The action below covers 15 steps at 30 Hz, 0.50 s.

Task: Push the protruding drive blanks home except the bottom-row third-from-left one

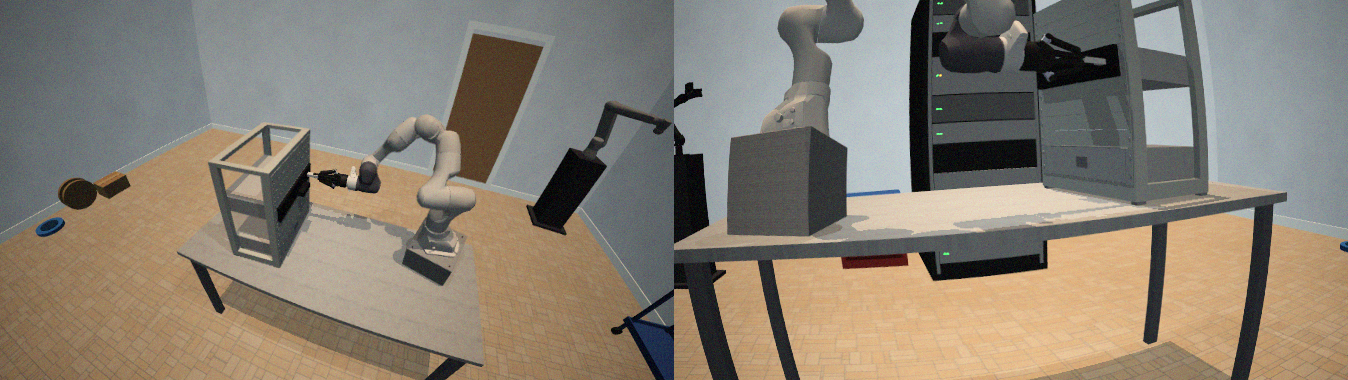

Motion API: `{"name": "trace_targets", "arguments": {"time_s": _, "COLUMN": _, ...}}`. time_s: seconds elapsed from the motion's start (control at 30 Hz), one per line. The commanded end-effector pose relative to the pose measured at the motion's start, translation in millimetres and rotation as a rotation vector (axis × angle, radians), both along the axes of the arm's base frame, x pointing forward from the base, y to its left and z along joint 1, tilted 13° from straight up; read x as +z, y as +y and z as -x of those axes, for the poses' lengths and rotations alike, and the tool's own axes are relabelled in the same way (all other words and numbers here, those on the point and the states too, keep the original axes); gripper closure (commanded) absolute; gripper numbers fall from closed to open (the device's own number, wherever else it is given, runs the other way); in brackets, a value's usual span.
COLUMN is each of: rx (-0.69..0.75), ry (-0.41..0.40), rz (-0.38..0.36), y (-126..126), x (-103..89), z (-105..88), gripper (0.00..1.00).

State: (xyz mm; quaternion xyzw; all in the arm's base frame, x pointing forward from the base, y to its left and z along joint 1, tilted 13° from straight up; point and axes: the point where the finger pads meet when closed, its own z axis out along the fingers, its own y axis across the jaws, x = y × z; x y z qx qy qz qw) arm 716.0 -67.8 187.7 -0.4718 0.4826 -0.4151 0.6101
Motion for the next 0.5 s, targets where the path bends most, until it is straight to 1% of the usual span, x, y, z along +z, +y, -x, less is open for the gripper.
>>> {"name": "trace_targets", "arguments": {"time_s": 0.0, "rx": -0.007, "ry": 0.002, "rz": -0.005, "y": -4, "x": 0.6, "z": -2.7, "gripper": 1.0}}
{"name": "trace_targets", "arguments": {"time_s": 0.27, "rx": -0.007, "ry": 0.003, "rz": -0.005, "y": -4, "x": 0.4, "z": -0.1, "gripper": 1.0}}
{"name": "trace_targets", "arguments": {"time_s": 0.37, "rx": -0.007, "ry": 0.003, "rz": -0.005, "y": -6, "x": -0.3, "z": 8.6, "gripper": 1.0}}
{"name": "trace_targets", "arguments": {"time_s": 0.47, "rx": -0.007, "ry": 0.003, "rz": -0.005, "y": -8, "x": -1.4, "z": 23.5, "gripper": 1.0}}
